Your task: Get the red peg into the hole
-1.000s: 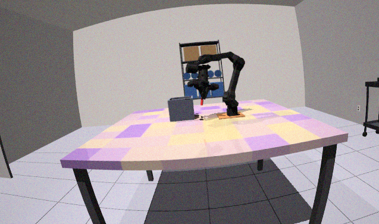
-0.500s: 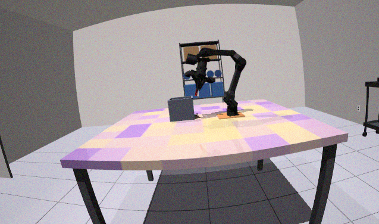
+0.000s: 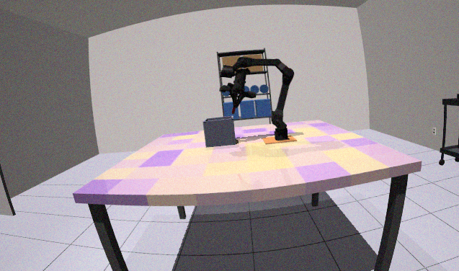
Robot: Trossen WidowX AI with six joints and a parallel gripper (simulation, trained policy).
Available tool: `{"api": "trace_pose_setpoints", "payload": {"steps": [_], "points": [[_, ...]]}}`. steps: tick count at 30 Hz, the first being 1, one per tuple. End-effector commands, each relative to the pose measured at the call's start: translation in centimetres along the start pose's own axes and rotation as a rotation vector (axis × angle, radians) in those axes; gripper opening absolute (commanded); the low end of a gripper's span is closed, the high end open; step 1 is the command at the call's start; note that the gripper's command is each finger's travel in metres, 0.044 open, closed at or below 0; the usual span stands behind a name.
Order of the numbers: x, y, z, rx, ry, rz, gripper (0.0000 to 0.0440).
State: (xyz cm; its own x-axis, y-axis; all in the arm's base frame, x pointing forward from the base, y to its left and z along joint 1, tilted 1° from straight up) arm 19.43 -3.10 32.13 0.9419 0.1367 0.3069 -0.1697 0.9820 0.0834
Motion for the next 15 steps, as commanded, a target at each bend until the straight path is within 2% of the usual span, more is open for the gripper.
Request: {"api": "trace_pose_setpoints", "payload": {"steps": [1, 15], "points": [[0.3, -0.8, 0.3, -0.016, -0.001, -0.005, 0.0000], [1.5, -4.9, -0.2, -0.035, 0.020, -0.045, 0.0000]]}}
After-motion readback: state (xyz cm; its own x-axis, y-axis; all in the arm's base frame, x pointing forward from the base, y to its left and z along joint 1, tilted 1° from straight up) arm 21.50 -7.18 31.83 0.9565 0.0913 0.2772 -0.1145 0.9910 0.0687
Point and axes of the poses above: the point midway between the two fingers, 35 mm back from their tips, its own z axis back along the fingers, its own x axis across the jaws, y = z × x, the point moved 10 cm from there along z, back along the fingers, and after that the axes turned 4 degrees about -z, right-handed, at the moved point
